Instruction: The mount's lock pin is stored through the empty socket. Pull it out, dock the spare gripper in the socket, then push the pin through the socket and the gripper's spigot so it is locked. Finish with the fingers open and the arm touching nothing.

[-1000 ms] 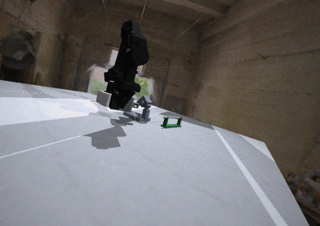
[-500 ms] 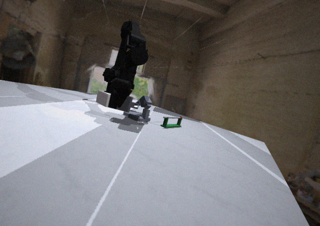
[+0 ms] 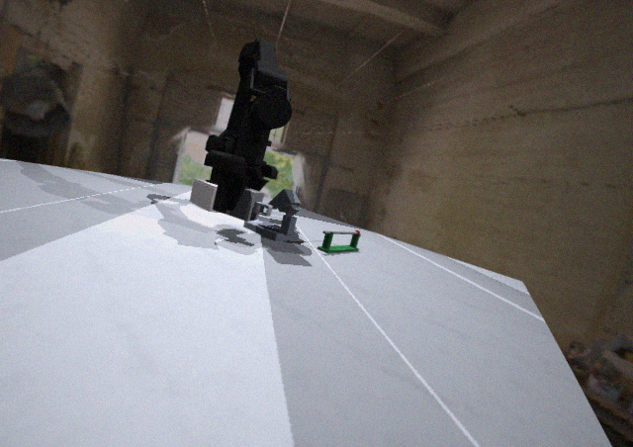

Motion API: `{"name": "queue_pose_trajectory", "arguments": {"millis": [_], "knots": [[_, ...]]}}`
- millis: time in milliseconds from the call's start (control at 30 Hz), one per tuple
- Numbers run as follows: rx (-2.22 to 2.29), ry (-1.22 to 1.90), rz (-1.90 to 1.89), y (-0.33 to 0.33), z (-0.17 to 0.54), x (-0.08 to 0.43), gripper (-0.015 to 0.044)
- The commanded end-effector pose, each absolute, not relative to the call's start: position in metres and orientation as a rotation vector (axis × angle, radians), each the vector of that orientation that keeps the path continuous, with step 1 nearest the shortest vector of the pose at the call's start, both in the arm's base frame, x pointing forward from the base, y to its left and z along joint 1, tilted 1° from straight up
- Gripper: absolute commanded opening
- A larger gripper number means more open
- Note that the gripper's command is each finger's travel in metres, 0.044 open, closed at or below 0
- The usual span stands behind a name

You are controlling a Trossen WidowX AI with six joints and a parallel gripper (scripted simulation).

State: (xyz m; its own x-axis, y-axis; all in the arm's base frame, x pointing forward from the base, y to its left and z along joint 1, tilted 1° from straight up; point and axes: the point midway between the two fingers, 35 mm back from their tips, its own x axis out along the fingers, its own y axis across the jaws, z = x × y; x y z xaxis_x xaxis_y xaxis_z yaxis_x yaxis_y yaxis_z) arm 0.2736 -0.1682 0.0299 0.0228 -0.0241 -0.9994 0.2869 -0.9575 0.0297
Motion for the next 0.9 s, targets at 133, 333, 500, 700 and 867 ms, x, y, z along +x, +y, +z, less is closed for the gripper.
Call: {"name": "queue_pose_trajectory", "arguments": {"millis": [133, 333, 500, 700, 867], "knots": [[2.186, 0.075, -2.123, -0.169, 0.032, 0.273, 0.0000], [2.232, -0.017, -2.166, -0.168, 0.032, 0.272, 0.0000], [2.233, -0.019, -2.167, -0.169, 0.024, 0.273, 0.0000], [2.236, -0.024, -2.169, -0.169, 0.000, 0.273, 0.0000], [2.236, -0.024, -2.169, -0.169, -0.003, 0.273, 0.0000]]}}
